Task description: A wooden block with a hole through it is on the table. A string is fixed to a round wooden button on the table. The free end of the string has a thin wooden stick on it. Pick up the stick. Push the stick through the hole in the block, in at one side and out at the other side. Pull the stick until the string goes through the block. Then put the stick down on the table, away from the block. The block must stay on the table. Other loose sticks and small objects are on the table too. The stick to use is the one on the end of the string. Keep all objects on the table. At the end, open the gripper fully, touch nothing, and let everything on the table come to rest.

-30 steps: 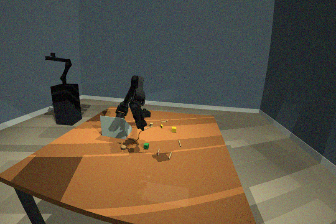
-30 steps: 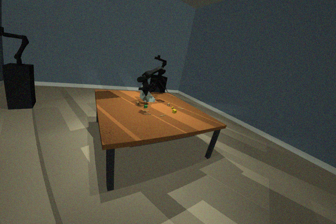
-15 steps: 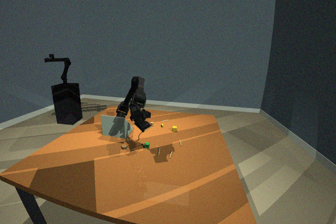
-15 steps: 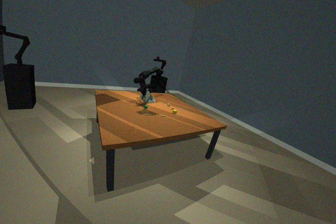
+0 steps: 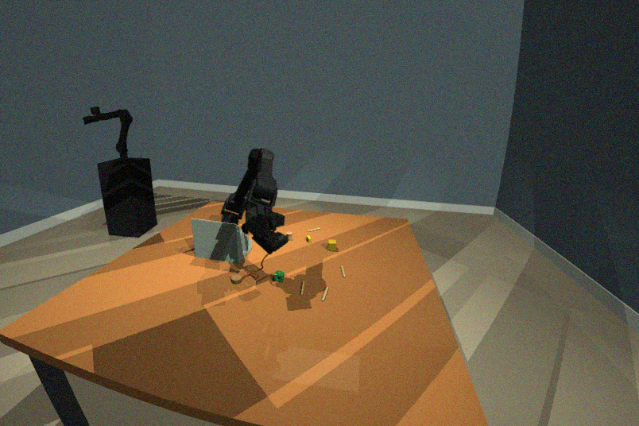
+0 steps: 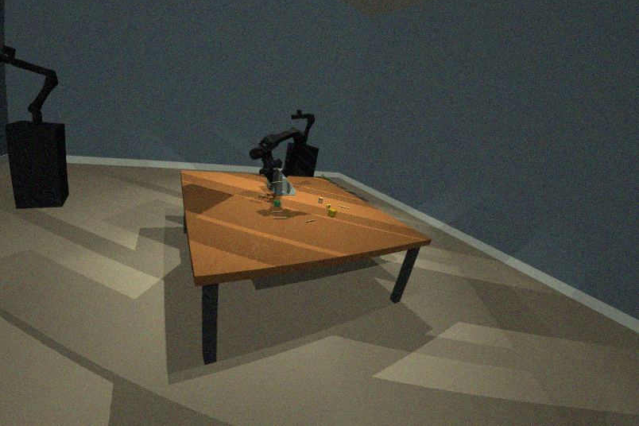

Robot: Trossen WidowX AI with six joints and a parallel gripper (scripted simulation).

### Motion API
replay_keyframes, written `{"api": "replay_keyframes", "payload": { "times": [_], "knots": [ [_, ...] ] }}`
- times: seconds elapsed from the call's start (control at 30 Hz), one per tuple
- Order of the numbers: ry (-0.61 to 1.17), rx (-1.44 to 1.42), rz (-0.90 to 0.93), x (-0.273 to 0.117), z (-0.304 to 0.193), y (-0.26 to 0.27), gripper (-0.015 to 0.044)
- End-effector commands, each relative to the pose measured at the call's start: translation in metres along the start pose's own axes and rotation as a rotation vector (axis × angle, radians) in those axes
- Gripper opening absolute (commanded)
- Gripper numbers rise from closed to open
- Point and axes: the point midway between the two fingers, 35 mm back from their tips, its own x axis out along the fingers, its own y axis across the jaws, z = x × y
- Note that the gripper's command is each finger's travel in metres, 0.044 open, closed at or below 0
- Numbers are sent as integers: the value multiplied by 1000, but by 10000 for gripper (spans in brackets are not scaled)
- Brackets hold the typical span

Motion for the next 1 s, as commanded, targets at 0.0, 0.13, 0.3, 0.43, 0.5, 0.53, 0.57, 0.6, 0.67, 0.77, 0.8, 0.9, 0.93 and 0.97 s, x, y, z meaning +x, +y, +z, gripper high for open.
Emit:
{"api": "replay_keyframes", "payload": {
  "times": [0.0, 0.13, 0.3, 0.43, 0.5, 0.53, 0.57, 0.6, 0.67, 0.77, 0.8, 0.9, 0.93, 0.97],
  "knots": [
    [8, -61, 10, -5, -6, -5, 0],
    [8, -124, 30, -7, -13, -9, 0],
    [6, -205, 56, -10, -21, -13, 0],
    [3, -267, 76, -12, -28, -15, 0],
    [2, -277, 80, -12, -29, -16, 0],
    [2, -277, 80, -12, -29, -16, 0],
    [2, -280, 80, -12, -29, -16, 0],
    [3, -287, 82, -13, -30, -16, 0],
    [6, -314, 88, -14, -33, -17, 0],
    [12, -360, 98, -16, -38, -18, 0],
    [13, -375, 101, -16, -40, -18, 0],
    [18, -420, 112, -18, -45, -19, 0],
    [19, -435, 116, -19, -47, -19, 0],
    [21, -451, 120, -19, -49, -19, 0]
  ]
}}
